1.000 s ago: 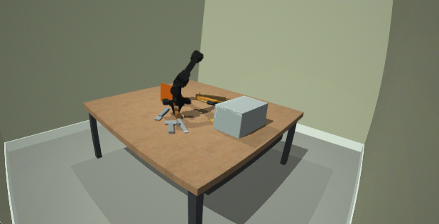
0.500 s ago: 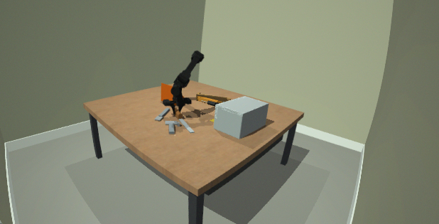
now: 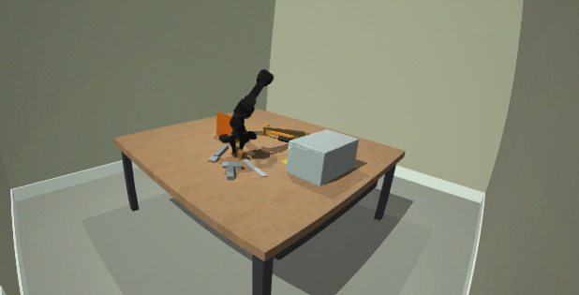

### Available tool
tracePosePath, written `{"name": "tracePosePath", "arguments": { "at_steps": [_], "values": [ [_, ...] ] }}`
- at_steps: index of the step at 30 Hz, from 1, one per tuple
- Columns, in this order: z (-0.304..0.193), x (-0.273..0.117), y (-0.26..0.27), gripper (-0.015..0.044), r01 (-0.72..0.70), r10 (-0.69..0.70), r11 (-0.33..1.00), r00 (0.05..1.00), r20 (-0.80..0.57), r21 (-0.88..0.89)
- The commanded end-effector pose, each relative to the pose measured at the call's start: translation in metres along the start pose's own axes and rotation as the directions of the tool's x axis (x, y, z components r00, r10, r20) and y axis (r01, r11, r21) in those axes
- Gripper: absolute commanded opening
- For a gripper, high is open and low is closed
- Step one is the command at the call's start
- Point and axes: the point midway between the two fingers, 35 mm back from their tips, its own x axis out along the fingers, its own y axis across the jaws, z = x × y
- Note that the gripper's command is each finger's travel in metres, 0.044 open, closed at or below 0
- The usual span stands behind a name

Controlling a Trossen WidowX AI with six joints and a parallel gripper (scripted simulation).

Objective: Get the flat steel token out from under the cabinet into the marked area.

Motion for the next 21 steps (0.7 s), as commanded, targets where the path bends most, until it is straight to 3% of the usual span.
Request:
{"name": "tracePosePath", "arguments": {
  "at_steps": [1,21],
  "values": [
    [0.0009,-0.0007,0.0000,0.0000,0.001,0.000,0.999,1.000,0.003,-0.036],
    [0.0010,-0.0007,0.0003,0.0000,0.001,0.000,0.981,1.000,0.003,-0.193]
  ]
}}
